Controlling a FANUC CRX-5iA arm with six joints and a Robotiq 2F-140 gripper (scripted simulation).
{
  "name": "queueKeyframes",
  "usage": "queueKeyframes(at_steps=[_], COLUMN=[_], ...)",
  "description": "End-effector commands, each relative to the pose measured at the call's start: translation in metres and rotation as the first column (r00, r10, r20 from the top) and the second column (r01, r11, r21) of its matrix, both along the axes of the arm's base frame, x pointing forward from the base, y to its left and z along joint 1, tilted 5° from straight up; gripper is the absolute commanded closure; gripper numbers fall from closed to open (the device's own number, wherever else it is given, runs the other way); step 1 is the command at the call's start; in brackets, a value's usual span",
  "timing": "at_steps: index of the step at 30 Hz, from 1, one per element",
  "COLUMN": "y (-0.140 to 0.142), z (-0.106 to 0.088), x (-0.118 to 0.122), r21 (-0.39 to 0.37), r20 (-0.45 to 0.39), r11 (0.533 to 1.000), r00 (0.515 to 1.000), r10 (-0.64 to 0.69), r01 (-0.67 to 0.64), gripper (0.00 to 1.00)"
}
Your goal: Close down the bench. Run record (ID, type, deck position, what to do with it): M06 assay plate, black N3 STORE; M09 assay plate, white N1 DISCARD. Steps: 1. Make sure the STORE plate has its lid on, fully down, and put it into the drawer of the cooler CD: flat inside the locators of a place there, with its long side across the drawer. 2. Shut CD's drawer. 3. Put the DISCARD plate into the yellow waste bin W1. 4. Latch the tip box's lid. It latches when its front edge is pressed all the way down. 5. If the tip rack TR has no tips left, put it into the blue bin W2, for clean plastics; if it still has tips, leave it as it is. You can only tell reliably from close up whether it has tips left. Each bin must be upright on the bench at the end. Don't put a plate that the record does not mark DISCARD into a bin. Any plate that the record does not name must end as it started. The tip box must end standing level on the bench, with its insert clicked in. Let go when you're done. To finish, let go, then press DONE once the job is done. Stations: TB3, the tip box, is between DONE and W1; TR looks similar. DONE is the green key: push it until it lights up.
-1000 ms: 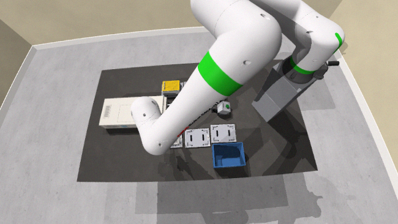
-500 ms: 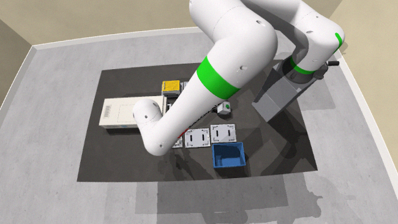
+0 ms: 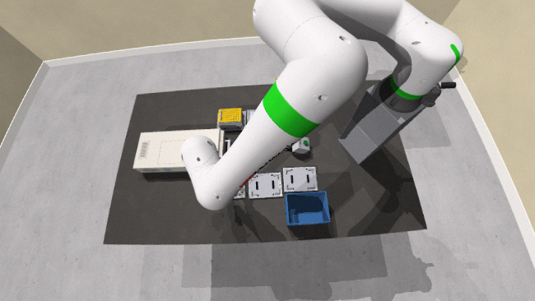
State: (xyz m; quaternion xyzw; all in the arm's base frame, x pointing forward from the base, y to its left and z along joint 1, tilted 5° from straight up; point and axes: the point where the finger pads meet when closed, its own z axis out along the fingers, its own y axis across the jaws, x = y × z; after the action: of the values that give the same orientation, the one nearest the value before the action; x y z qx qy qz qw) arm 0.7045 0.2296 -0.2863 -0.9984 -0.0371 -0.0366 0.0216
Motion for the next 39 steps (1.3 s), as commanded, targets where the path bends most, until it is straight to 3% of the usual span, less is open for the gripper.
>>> queueKeyframes(at_steps=[1, 39], y=[0.001, 0.002], z=[-0.003, -0.04], x=[0.002, 0.004], r21=[0.001, 0.001], r20=[0.002, 0.002], r11=[1.0, 1.0], r00=[1.0, 1.0], r10=[0.0, 0.0], r01=[0.0, 0.0], gripper=[0.3, 0.3])
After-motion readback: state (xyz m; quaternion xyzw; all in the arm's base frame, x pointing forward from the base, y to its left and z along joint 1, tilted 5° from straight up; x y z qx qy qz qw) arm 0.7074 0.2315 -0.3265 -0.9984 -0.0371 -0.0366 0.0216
